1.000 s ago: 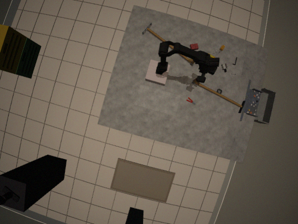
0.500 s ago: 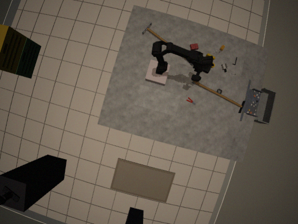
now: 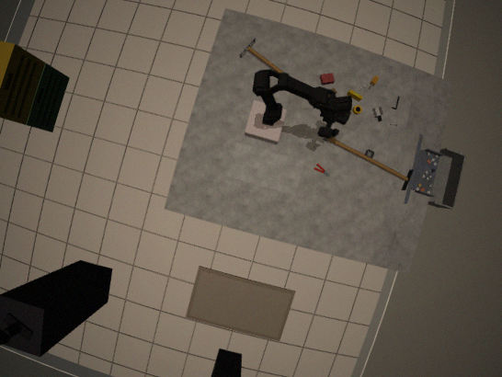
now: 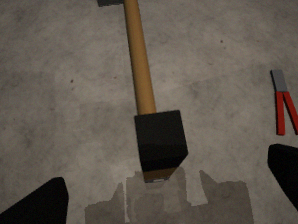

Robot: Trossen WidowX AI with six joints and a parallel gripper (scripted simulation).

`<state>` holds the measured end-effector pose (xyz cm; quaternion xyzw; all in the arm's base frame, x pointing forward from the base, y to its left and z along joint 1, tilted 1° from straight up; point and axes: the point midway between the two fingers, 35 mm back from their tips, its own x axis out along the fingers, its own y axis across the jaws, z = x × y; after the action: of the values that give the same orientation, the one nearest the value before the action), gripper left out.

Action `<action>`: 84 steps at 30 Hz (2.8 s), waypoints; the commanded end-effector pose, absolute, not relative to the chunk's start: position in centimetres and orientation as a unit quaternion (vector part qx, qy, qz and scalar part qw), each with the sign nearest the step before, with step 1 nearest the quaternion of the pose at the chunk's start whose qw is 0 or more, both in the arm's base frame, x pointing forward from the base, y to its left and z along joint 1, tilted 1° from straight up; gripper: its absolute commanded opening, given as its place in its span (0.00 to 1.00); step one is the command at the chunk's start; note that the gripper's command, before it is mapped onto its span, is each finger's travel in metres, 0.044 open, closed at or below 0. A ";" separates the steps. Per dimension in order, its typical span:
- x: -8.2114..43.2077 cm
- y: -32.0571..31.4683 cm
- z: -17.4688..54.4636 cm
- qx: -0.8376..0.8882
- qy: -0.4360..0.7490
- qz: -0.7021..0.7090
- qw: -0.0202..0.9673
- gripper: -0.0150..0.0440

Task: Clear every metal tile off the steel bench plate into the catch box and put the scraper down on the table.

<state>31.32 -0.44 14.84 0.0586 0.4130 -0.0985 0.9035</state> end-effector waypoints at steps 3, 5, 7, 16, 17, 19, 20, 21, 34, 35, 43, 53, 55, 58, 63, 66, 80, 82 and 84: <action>31.1 -0.4 12.8 0.058 0.419 -0.101 0.900 1.00; 31.1 -0.4 12.7 0.058 0.419 -0.101 0.900 1.00; 31.1 -0.4 12.7 0.058 0.419 -0.101 0.901 1.00; 32.0 -0.5 11.8 0.058 0.419 -0.101 0.901 1.00; 32.2 -0.6 11.7 0.058 0.419 -0.101 0.901 1.00; 32.4 -0.6 11.4 0.058 0.418 -0.101 0.901 1.00; 32.5 -0.6 11.3 0.058 0.418 -0.101 0.901 1.00; 32.6 -0.6 11.2 0.058 0.418 -0.101 0.901 1.00; 34.0 -0.9 9.6 0.058 0.418 -0.101 0.901 1.00; 34.1 -0.9 9.5 0.058 0.418 -0.101 0.901 1.00; 34.9 -1.1 8.5 0.058 0.418 -0.102 0.901 1.00; 35.8 -1.4 7.1 0.058 0.417 -0.102 0.901 1.00; 35.9 -1.4 6.8 0.058 0.417 -0.102 0.901 1.00; 36.0 -1.4 6.6 0.058 0.417 -0.102 0.901 1.00; 36.1 -1.5 7.2 0.059 0.413 -0.104 0.903 0.78; 36.1 -1.5 7.2 0.059 0.413 -0.104 0.903 0.64; 36.1 -1.5 7.2 0.059 0.413 -0.104 0.903 0.25; 36.1 -1.5 7.3 0.059 0.413 -0.104 0.903 0.25; 36.1 -1.4 7.3 0.059 0.413 -0.104 0.903 0.25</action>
<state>36.08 -1.46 7.20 0.0587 0.4131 -0.1036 0.9029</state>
